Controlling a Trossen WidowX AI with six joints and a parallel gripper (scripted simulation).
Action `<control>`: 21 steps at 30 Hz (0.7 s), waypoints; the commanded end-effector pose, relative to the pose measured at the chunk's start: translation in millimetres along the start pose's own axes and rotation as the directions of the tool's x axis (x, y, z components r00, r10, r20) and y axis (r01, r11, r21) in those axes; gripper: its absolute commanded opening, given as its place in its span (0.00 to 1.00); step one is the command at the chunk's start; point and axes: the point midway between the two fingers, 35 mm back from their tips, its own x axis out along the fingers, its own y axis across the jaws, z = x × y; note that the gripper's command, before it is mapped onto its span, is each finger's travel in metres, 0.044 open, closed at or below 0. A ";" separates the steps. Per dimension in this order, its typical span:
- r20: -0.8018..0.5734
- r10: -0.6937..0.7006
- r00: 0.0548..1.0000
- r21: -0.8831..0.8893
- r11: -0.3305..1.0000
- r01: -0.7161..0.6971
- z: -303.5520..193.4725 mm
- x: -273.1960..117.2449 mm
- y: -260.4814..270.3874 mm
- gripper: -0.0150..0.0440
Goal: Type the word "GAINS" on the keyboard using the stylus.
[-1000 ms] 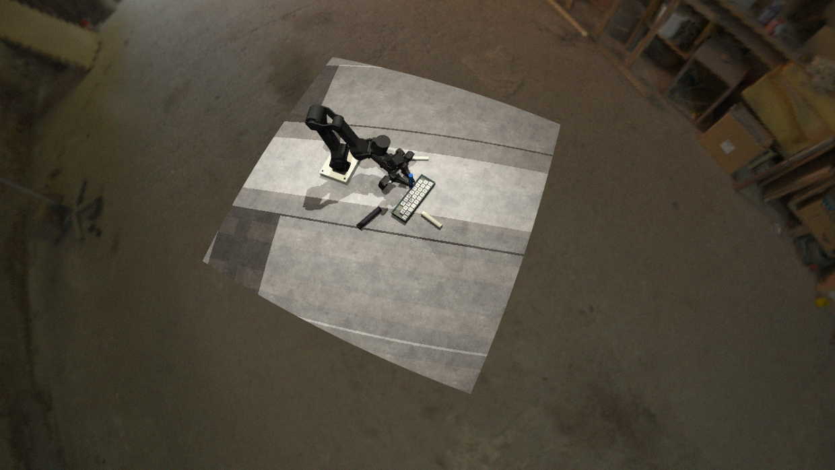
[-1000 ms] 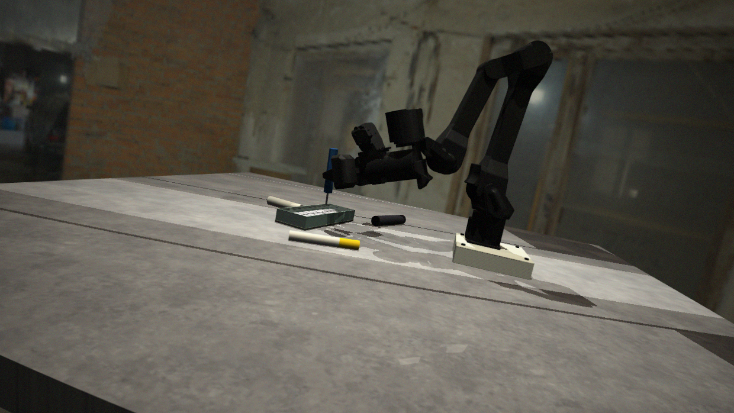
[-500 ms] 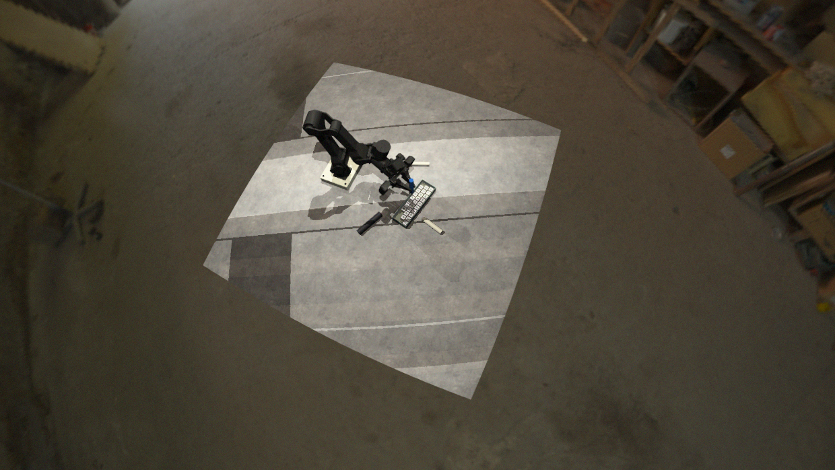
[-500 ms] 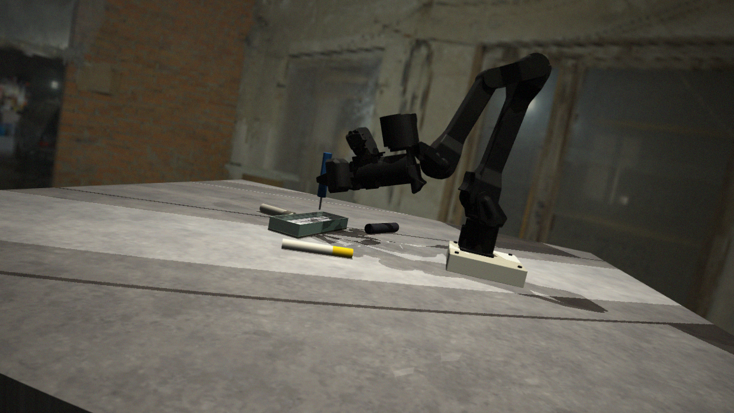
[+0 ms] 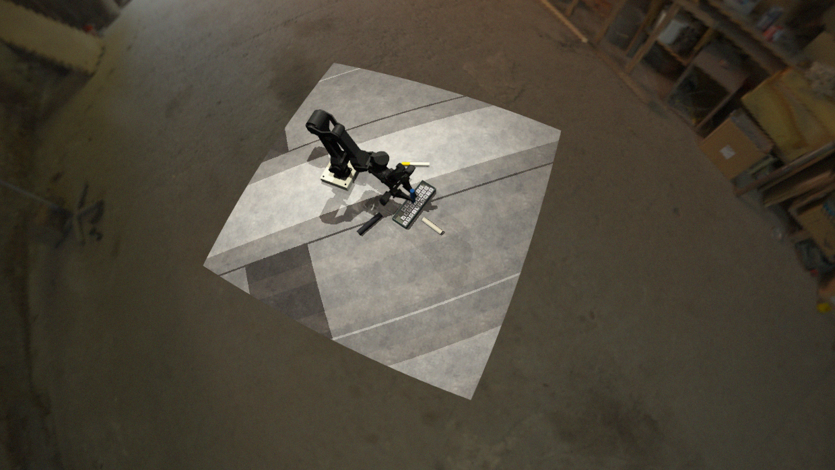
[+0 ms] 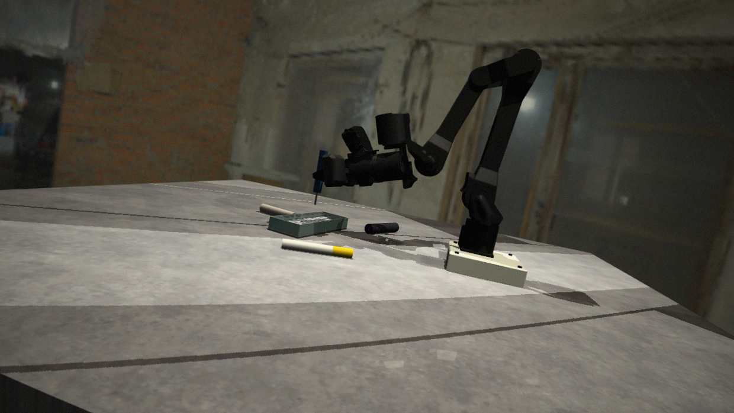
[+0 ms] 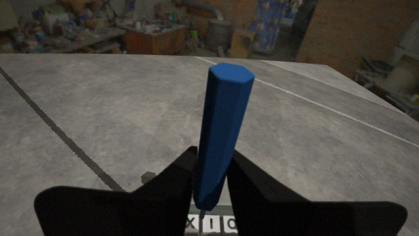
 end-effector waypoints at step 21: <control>0.005 0.010 1.000 0.002 1.000 -0.010 -15.5 13.3 -14.0 0.25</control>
